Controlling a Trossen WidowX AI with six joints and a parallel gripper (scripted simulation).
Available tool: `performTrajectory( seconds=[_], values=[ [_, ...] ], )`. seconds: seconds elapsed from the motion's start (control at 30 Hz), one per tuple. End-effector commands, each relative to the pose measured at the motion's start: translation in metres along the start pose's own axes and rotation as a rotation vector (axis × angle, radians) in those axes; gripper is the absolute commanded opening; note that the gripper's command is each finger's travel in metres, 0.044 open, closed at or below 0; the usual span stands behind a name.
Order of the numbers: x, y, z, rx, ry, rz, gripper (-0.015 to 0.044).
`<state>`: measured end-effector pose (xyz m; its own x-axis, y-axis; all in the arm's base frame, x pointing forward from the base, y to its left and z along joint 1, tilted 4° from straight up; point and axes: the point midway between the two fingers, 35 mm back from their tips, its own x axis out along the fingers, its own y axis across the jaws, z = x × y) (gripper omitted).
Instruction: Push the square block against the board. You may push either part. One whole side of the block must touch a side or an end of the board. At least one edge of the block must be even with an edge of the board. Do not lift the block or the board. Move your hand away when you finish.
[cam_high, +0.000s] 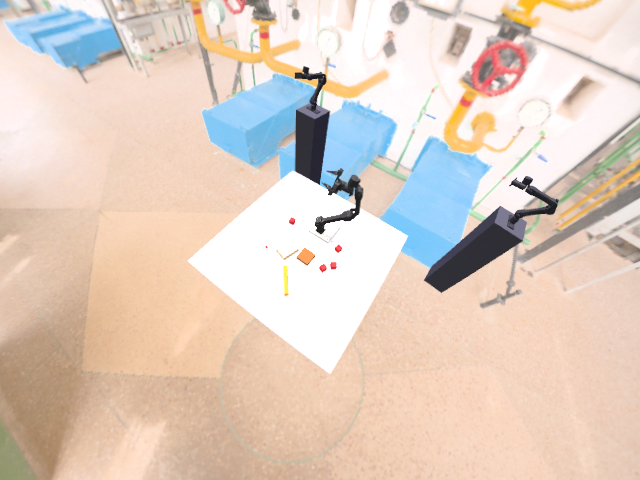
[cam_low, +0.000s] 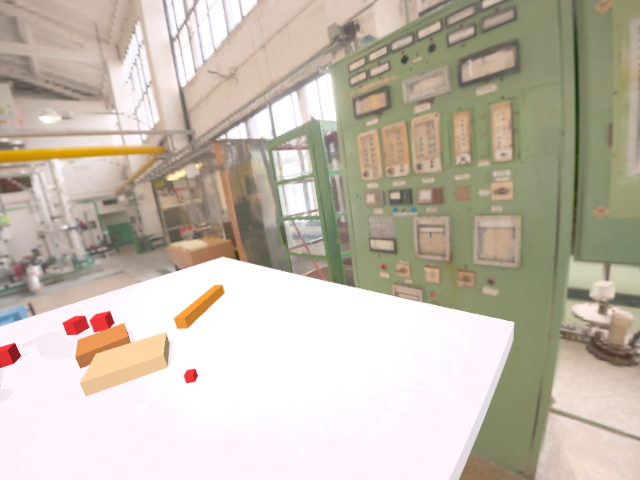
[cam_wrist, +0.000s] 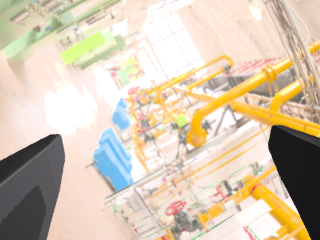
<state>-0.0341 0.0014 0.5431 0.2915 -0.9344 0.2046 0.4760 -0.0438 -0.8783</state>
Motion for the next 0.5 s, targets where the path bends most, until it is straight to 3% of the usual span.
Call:
performTrajectory(
  seconds=[0.0,0.1,0.47],
  values=[
    [0.000,0.000,0.000,0.000,0.000,0.000,0.0374],
    [0.005,0.002,0.000,0.012,-0.007,0.018,0.0295],
    [0.079,0.058,0.013,0.186,-0.101,0.326,0.0006]
  ],
)
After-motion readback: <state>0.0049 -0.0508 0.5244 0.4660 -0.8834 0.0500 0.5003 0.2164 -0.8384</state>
